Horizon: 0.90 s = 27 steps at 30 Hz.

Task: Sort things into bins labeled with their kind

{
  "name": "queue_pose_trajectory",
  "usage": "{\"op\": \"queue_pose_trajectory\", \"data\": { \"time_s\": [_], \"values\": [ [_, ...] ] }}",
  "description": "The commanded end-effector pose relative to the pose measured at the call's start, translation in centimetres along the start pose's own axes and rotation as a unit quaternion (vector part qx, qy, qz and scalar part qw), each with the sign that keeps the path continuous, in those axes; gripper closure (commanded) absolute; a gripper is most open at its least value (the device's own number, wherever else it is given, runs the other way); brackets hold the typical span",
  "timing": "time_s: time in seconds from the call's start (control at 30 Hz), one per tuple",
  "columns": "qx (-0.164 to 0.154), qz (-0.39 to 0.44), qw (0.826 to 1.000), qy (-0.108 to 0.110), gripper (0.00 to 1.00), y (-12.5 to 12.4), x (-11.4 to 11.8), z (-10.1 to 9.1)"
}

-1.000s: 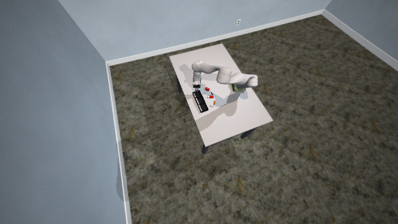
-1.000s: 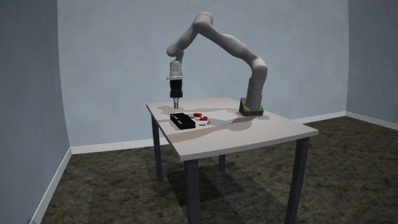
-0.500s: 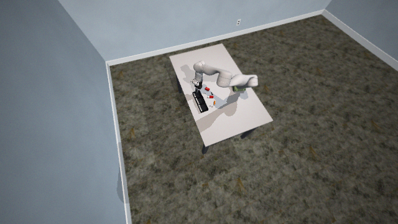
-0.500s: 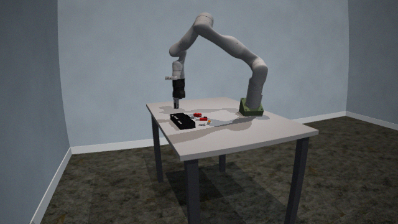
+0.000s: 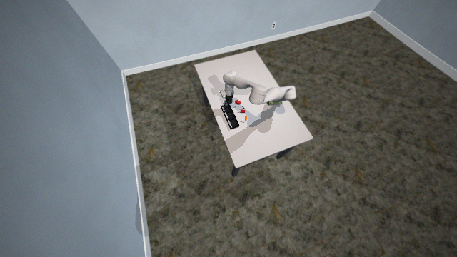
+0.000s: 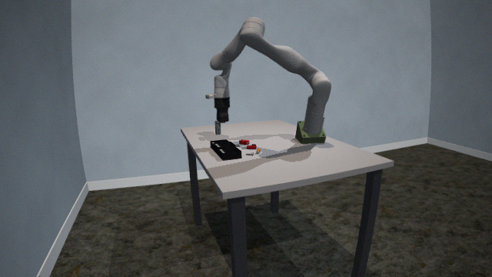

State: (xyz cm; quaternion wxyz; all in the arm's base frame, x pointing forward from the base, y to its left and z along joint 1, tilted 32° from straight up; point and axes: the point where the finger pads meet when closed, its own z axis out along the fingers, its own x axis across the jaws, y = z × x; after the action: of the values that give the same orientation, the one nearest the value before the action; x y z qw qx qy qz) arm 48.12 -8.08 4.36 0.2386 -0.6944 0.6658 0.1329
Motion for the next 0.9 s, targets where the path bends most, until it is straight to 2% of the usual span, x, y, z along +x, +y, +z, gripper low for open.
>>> {"op": "queue_pose_trajectory", "data": {
  "time_s": [0.0, 0.47, 0.53, 0.77, 0.87],
  "values": [
    [-0.006, 0.001, 1.0, -0.001, 0.69, -0.1, -0.4, 0.0],
    [-0.002, -0.002, 1.0, 0.0, 0.69, -0.1, -0.3, 3.8],
    [-0.002, -0.002, 1.0, 0.0, 0.69, -0.1, -0.3, 3.8],
    [-0.002, -0.001, 1.0, 0.0, 0.69, -0.1, -0.3, 5.6],
    [-0.001, 0.004, 1.0, 0.001, 0.69, -0.1, -0.2, 5.5]
  ]
}}
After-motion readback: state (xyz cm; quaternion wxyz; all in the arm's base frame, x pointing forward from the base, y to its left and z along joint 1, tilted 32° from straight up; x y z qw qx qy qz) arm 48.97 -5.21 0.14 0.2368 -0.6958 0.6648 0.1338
